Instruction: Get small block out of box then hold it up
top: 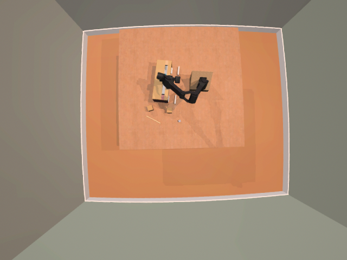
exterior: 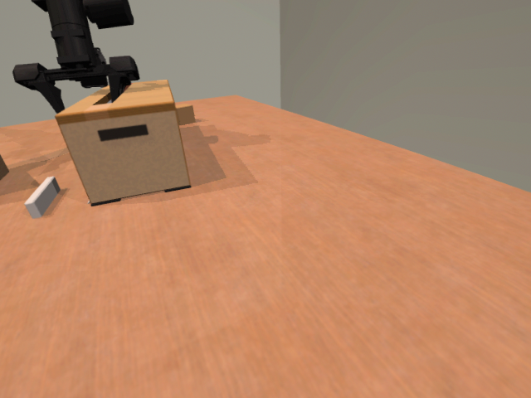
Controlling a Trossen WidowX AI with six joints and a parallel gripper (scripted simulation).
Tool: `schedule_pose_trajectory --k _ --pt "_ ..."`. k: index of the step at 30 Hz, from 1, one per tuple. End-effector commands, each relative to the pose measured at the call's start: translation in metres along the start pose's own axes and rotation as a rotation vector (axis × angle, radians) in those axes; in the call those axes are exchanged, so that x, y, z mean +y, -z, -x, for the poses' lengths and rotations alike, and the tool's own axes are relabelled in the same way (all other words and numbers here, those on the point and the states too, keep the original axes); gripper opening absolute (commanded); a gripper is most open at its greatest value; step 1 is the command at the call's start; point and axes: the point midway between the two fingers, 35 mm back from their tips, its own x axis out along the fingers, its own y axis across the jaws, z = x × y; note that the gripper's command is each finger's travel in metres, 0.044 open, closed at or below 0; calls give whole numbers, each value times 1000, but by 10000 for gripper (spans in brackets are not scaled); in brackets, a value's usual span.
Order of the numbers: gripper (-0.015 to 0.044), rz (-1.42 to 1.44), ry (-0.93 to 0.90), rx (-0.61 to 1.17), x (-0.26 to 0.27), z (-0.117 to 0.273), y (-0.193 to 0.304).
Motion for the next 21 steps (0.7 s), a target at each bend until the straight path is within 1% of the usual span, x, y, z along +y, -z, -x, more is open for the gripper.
schedule_pose_trajectory --k 1,21 --pt "400 0 1 1 0 -1 5" --pt "400 0 1 1 0 -7 19"
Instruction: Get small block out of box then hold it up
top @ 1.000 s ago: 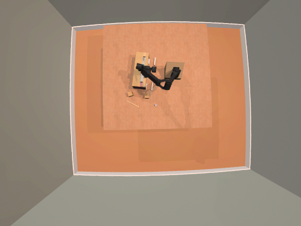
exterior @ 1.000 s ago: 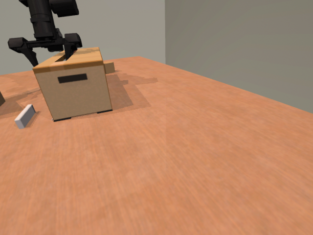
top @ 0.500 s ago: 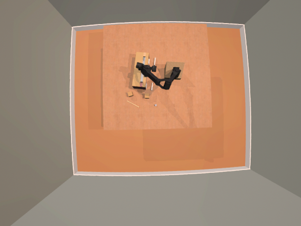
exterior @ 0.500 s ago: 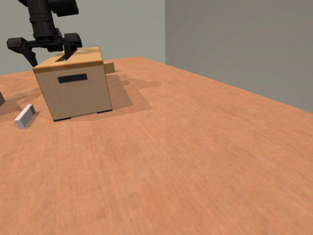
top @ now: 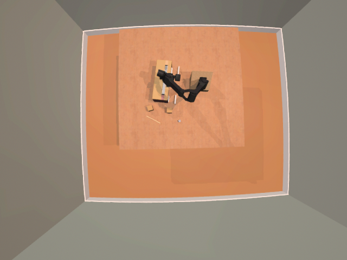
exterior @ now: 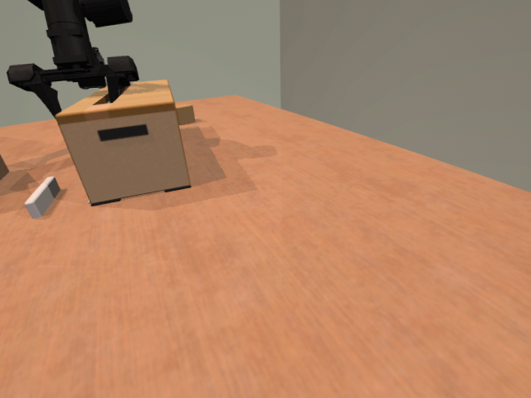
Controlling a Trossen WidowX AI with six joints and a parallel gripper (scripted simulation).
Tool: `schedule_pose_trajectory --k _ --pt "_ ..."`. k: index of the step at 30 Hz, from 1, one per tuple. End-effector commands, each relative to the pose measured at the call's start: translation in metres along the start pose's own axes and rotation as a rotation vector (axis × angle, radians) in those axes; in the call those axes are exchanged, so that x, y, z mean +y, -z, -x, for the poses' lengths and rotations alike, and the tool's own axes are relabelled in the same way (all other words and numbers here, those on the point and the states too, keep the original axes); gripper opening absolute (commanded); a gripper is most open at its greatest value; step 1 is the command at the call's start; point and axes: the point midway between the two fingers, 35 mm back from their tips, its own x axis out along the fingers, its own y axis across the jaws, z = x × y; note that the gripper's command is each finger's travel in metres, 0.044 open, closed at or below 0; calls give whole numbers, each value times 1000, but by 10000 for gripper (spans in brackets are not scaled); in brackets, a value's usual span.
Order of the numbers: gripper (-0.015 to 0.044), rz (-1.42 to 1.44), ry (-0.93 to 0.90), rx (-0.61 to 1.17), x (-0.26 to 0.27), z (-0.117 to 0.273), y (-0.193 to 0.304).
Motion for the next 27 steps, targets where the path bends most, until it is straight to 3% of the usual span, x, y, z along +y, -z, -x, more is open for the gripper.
schedule_pose_trajectory --k 1,27 --pt "400 1 0 3 0 1 -1" --pt "400 1 1 3 0 -3 9"
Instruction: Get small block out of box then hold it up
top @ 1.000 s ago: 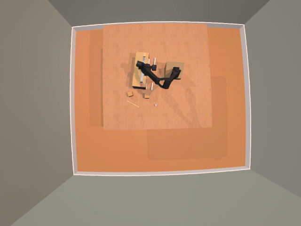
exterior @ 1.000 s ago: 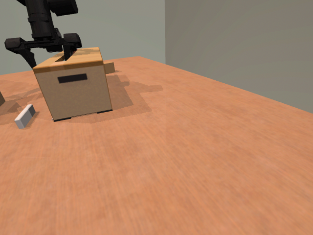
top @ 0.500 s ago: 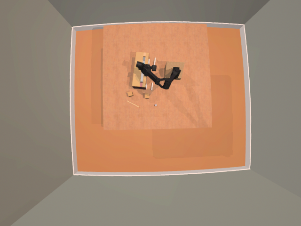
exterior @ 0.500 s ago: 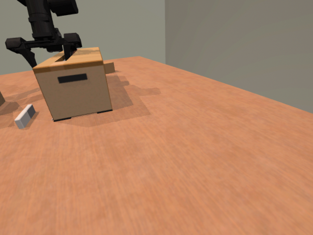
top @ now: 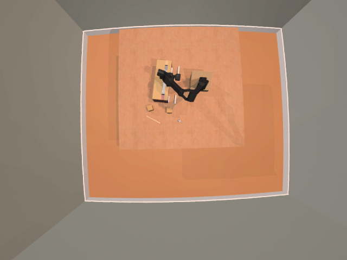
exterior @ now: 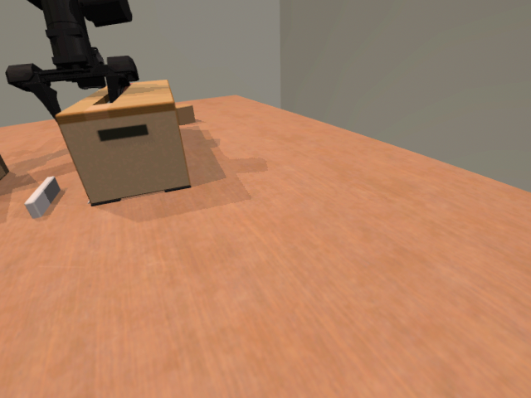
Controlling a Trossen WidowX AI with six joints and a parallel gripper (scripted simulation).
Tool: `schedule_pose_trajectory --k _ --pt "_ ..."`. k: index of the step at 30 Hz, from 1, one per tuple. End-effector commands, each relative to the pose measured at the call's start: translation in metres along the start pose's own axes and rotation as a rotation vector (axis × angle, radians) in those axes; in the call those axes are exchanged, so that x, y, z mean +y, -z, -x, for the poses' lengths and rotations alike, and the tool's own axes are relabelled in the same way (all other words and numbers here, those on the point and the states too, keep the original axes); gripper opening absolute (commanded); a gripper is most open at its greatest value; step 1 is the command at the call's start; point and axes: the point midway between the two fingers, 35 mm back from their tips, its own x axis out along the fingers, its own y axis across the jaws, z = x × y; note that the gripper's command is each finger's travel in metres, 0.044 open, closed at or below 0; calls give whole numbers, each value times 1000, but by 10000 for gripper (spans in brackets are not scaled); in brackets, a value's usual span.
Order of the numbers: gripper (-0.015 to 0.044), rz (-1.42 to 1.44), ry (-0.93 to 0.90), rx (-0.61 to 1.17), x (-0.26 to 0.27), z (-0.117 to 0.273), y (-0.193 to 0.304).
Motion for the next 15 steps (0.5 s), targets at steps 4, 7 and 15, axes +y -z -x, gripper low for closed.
schedule_pose_trajectory --k 4,7,15 --pt "400 0 0 4 0 -3 9" --pt "400 0 0 4 0 -4 12" --pt "400 0 0 4 0 -6 19"
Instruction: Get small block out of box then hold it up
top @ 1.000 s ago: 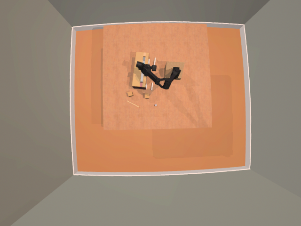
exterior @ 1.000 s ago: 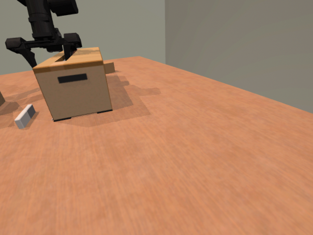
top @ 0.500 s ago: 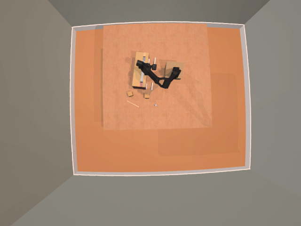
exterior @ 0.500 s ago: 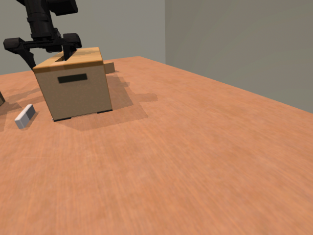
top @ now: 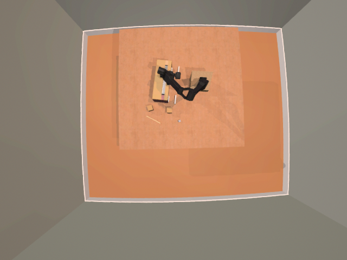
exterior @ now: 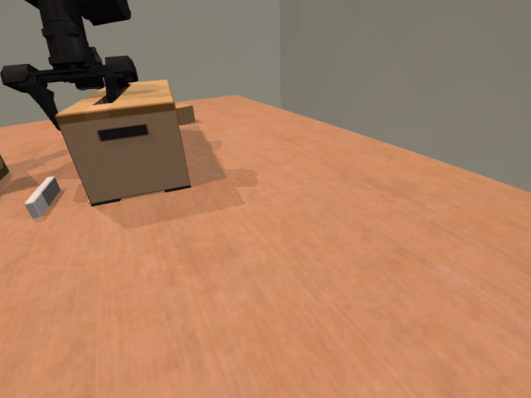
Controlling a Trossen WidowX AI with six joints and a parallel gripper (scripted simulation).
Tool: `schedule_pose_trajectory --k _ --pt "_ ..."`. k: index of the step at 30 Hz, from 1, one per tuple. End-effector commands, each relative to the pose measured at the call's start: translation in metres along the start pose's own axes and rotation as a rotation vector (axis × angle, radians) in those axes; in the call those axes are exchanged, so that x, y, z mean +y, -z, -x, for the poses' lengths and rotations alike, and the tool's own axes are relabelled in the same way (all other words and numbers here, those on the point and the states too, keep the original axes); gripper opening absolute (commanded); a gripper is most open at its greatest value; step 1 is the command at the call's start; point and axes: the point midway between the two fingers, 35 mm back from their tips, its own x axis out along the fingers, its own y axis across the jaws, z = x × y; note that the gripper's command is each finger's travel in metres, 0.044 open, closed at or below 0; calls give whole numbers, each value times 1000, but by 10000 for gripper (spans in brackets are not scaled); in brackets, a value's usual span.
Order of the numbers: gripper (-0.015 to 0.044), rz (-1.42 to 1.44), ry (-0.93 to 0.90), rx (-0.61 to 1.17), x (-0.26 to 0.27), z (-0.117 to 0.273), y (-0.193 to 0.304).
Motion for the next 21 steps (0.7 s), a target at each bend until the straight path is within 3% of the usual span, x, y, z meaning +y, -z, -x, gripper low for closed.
schedule_pose_trajectory --k 1,21 --pt "400 1 1 4 0 -2 6" --pt "400 1 1 5 0 -8 25"
